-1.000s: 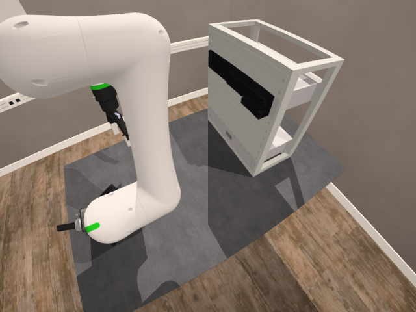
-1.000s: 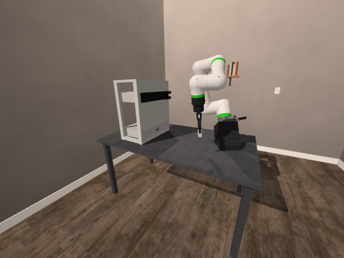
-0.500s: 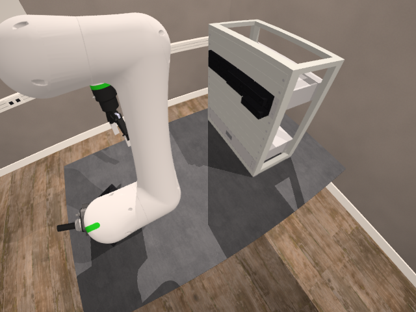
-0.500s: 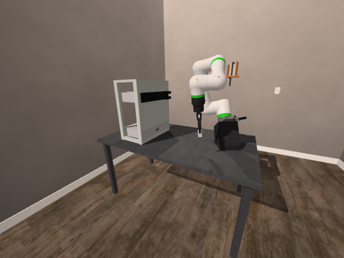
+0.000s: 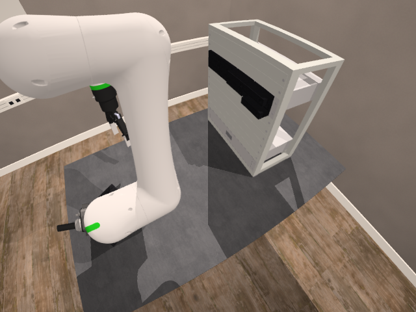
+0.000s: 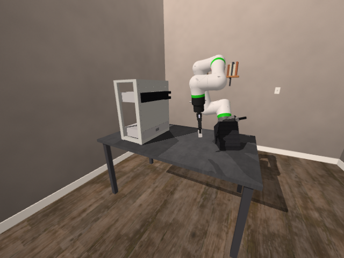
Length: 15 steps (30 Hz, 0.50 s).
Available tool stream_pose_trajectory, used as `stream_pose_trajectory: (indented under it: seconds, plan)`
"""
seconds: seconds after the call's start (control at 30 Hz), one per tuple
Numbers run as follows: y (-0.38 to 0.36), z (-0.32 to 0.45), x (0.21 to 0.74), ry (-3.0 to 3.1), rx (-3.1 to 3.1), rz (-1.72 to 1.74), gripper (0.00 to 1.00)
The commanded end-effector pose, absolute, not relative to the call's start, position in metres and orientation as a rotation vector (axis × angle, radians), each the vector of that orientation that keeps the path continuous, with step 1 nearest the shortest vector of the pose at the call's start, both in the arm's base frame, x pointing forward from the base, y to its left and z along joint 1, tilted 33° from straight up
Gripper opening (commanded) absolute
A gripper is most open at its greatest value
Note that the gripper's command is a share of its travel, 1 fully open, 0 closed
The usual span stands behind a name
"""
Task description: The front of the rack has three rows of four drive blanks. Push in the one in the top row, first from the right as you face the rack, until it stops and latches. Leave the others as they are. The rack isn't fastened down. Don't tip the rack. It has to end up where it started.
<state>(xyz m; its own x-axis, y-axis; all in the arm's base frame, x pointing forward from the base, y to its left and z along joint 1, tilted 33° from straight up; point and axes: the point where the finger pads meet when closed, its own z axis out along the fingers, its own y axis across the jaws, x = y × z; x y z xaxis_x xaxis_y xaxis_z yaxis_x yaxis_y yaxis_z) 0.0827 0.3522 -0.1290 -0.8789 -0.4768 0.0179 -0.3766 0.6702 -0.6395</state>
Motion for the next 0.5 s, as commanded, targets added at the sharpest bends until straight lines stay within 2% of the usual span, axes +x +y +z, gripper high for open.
stream_pose_trajectory:
  seconds: [0.0, 0.47]
  plan:
    - [0.354, -0.130, 0.081, 2.736, -0.706, -0.986, 1.00]
    - [0.364, -0.147, 0.062, 2.821, -0.739, -0.879, 1.00]
